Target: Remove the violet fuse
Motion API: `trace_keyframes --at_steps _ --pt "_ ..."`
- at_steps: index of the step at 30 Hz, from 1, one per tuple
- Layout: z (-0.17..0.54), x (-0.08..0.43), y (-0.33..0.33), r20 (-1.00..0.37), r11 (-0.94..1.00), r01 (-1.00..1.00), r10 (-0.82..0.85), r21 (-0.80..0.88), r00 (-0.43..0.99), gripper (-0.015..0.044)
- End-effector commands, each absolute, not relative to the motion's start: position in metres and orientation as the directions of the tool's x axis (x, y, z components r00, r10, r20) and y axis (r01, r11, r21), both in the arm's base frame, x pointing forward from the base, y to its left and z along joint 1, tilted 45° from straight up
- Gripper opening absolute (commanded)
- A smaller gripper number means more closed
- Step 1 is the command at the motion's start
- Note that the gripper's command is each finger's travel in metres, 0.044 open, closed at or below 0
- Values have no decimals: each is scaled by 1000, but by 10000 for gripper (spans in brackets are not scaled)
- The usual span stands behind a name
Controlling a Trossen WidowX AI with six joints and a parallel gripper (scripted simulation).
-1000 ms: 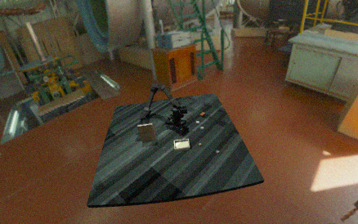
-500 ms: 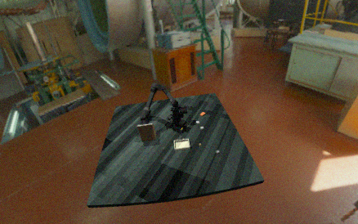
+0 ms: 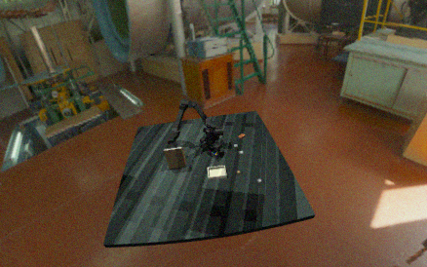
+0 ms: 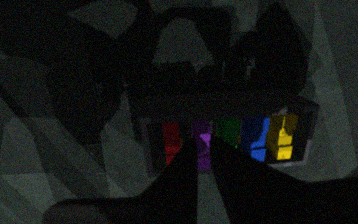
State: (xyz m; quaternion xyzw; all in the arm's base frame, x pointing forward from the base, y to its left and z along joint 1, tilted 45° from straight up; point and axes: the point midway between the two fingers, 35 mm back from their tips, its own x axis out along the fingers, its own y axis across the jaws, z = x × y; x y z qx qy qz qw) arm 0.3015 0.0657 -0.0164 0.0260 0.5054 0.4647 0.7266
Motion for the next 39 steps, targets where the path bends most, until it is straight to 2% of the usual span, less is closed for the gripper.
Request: trace_keyframes --at_steps 1,39 --pt "-14 303 63 -711 568 -650 701 505 60 0" --pt "-1 302 50 -710 568 -649 702 506 60 0"
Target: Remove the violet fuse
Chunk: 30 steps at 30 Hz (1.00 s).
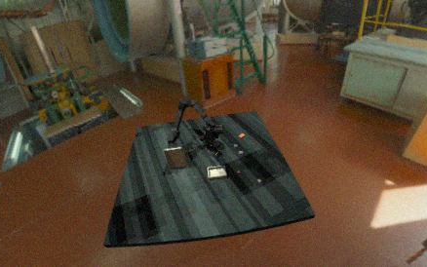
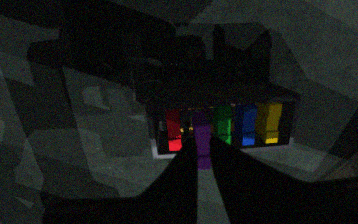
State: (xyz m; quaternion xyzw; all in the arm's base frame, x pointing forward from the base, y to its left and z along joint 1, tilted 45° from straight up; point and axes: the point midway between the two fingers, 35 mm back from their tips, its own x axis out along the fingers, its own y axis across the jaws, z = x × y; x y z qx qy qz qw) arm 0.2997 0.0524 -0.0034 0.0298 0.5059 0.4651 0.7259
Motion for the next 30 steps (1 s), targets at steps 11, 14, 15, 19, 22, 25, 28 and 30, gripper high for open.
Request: trace_keyframes --at_steps 11,14,15,19,22,25,28,30 --pt "3 301 46 -710 568 -648 702 507 60 0" --pt "4 301 45 -709 568 -648 702 507 60 0" --pt "4 301 45 -709 568 -648 702 507 60 0" --pt "6 301 43 -709 568 -648 703 508 60 0" --pt "7 300 42 -709 568 -648 703 508 60 0" --pt "8 300 41 -709 568 -648 703 508 60 0" --pt "9 300 40 -708 567 -648 703 508 60 0" --pt "9 300 40 -708 567 -648 703 508 60 0"
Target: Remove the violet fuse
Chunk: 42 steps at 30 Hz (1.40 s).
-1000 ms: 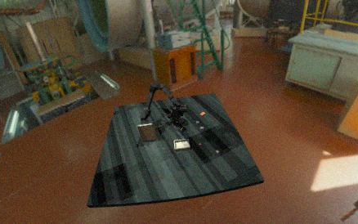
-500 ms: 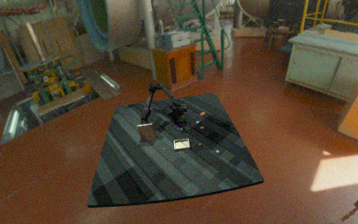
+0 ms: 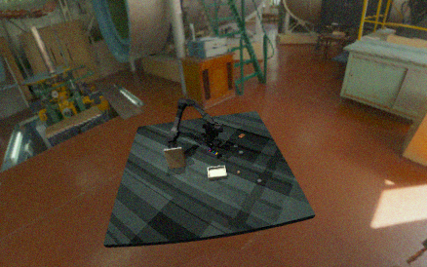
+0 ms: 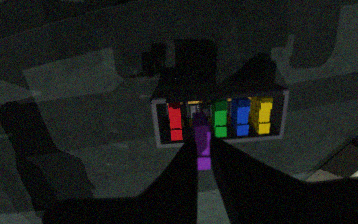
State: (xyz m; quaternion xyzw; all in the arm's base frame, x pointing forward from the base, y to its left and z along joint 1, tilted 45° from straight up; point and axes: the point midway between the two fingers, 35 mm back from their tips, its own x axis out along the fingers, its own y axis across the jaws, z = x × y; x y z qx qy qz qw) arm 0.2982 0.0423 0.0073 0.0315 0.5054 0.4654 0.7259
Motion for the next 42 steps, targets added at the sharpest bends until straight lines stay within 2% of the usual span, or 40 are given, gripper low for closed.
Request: trace_keyframes --at_steps 1,21,42 --pt "10 300 40 -708 567 -648 703 508 60 0" --pt "24 299 24 -709 568 -648 702 508 60 0" --pt "-45 321 -59 -727 585 -644 684 493 64 0"
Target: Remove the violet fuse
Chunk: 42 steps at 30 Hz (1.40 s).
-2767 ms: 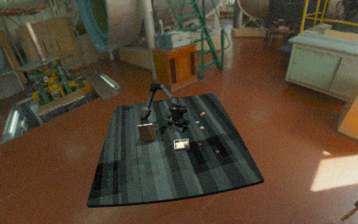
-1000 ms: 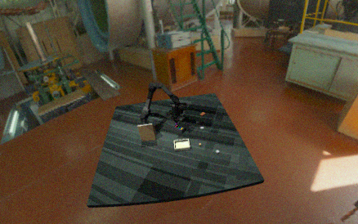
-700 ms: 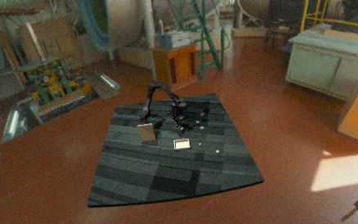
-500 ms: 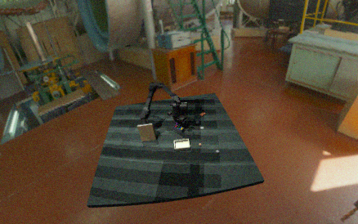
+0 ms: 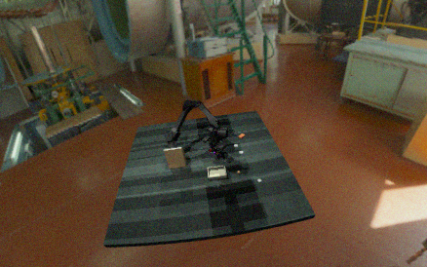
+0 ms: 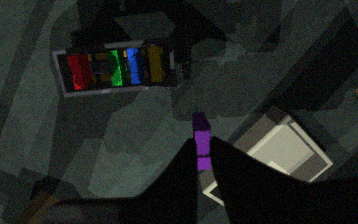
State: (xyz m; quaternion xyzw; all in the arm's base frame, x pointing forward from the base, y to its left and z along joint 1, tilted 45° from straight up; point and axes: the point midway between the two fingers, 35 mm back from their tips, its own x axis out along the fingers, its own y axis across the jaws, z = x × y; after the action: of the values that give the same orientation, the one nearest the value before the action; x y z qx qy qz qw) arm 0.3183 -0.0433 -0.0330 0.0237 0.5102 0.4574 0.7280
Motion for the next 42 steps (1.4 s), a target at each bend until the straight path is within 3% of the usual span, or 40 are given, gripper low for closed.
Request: trace_keyframes --at_steps 1,21,42 --pt "-49 321 -63 -727 585 -644 684 493 64 0" --pt "-129 302 -135 -717 574 -649 694 499 62 0" --pt "-148 304 -118 -716 573 -649 695 499 63 0"
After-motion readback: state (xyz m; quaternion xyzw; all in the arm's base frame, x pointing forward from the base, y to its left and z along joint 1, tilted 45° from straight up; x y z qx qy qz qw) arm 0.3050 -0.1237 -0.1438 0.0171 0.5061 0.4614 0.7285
